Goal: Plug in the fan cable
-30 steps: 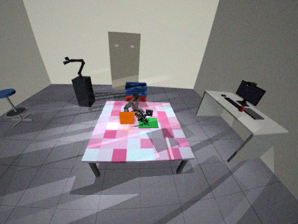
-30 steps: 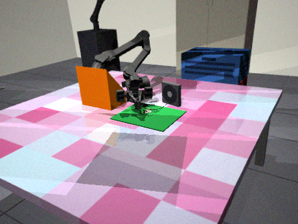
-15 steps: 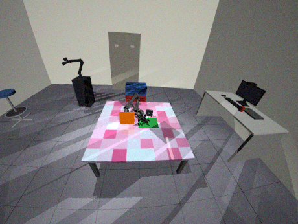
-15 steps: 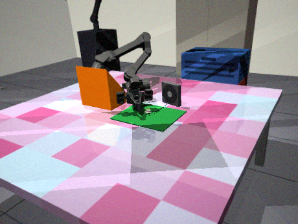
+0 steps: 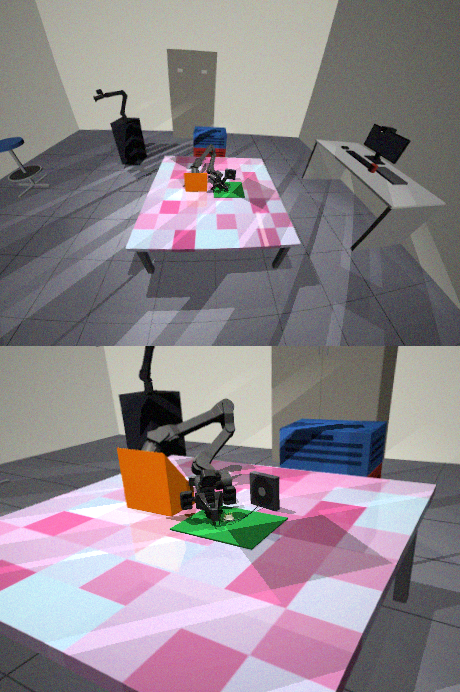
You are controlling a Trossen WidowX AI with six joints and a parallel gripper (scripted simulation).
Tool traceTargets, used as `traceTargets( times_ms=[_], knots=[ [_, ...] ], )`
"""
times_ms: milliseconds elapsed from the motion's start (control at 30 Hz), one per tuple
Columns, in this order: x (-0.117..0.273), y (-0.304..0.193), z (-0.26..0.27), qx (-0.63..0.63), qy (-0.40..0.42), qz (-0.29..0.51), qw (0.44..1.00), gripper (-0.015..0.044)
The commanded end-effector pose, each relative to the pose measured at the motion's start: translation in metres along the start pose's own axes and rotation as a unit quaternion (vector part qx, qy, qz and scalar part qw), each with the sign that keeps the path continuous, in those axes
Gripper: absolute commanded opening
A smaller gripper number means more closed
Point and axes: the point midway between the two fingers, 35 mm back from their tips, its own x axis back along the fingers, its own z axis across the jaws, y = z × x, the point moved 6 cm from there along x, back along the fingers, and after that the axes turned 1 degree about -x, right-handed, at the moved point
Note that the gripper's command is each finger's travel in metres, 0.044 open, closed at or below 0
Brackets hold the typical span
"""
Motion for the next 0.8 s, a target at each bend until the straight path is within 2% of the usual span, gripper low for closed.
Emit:
traceTargets(
  times_ms=[0,767],
  knots=[
    [-0.002,-0.004,-0.001,0.001,-0.003,-0.002,1.0,0.0],
    [-0.005,-0.022,0.0,0.001,-0.003,-0.002,1.0,0.0]
  ],
)
